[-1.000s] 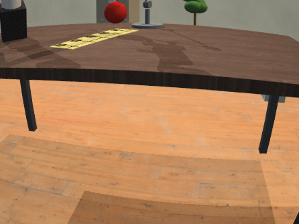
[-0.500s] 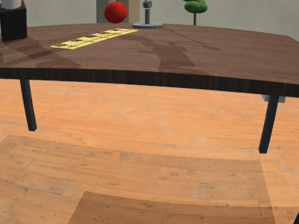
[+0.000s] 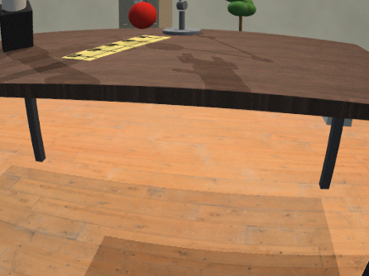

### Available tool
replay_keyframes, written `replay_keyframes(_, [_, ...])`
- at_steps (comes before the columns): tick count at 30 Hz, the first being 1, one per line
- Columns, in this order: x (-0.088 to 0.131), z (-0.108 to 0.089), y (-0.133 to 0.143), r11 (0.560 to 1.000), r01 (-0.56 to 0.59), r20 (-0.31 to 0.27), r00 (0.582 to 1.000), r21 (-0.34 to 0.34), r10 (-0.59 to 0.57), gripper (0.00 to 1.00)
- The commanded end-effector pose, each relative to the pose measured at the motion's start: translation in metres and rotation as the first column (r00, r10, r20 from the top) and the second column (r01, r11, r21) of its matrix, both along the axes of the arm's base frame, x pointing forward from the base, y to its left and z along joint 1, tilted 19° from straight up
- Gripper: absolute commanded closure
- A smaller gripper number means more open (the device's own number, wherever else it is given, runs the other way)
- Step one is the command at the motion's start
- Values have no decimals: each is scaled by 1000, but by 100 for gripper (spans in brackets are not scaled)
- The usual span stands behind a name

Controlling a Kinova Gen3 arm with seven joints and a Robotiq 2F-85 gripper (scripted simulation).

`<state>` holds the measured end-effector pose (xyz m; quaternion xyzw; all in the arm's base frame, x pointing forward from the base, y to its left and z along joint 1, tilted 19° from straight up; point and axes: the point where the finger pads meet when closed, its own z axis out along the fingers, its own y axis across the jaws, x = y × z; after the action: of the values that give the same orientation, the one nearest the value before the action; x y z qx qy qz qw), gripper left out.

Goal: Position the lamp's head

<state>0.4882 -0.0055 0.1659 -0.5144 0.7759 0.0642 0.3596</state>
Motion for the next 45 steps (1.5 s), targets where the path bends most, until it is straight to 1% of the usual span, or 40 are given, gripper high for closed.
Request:
replay_keyframes(1, [-4,11,-13,1000,15,8,1000,-10,-15,0])
replay_keyframes(12, [-28,42,-25,1000,0,2,1000,-1,0,0])
replay_keyframes(29, [-30,48,-37,1000,-20,-4,1000,9,20,0])
replay_keyframes(45, [-30,47,-35,1000,-22,-5,1000,9,23,0])
